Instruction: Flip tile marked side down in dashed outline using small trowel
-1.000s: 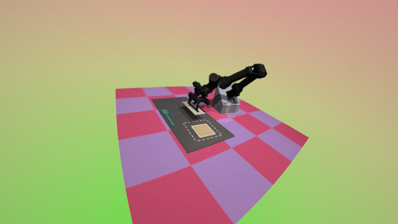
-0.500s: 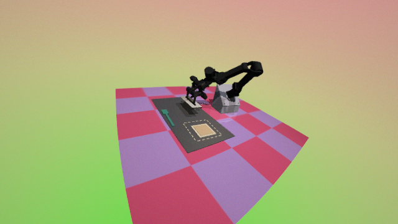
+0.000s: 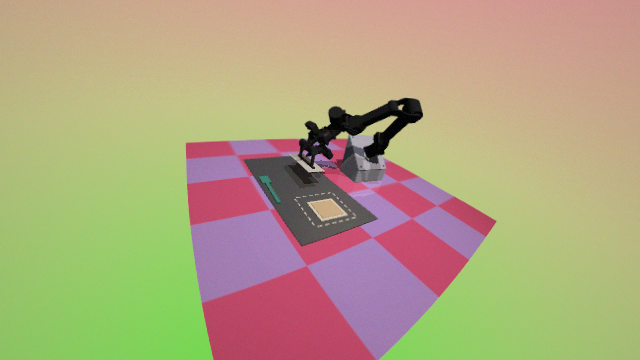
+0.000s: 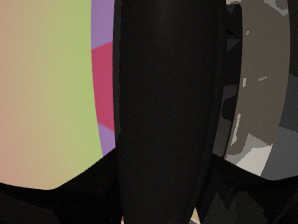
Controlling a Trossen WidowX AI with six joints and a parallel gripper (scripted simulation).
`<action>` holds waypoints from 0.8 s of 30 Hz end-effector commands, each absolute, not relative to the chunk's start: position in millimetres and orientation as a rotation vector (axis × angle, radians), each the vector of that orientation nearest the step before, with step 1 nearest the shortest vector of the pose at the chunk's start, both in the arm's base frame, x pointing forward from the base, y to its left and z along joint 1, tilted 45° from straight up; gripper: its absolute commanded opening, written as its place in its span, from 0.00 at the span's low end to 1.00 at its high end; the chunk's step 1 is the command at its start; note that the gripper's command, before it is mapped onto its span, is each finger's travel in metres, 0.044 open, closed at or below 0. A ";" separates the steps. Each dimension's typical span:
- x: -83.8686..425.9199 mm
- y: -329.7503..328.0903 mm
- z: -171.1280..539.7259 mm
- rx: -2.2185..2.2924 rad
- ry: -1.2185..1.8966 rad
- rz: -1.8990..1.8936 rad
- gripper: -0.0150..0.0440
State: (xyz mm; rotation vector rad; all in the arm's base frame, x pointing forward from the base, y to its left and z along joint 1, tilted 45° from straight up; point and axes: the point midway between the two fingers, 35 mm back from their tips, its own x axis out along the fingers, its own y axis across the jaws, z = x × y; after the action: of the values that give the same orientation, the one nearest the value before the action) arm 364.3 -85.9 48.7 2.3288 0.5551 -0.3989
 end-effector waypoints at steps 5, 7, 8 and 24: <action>364.2 -88.6 49.1 2.324 0.546 -0.398 0.25; 364.2 -88.6 49.1 2.324 0.546 -0.398 0.25; 364.2 -88.6 49.1 2.324 0.546 -0.398 0.25; 364.2 -86.0 48.7 2.329 0.555 -0.399 0.25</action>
State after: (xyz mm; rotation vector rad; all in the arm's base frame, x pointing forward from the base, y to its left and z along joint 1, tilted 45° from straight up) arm 364.2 -85.9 48.6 2.3292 0.5557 -0.3990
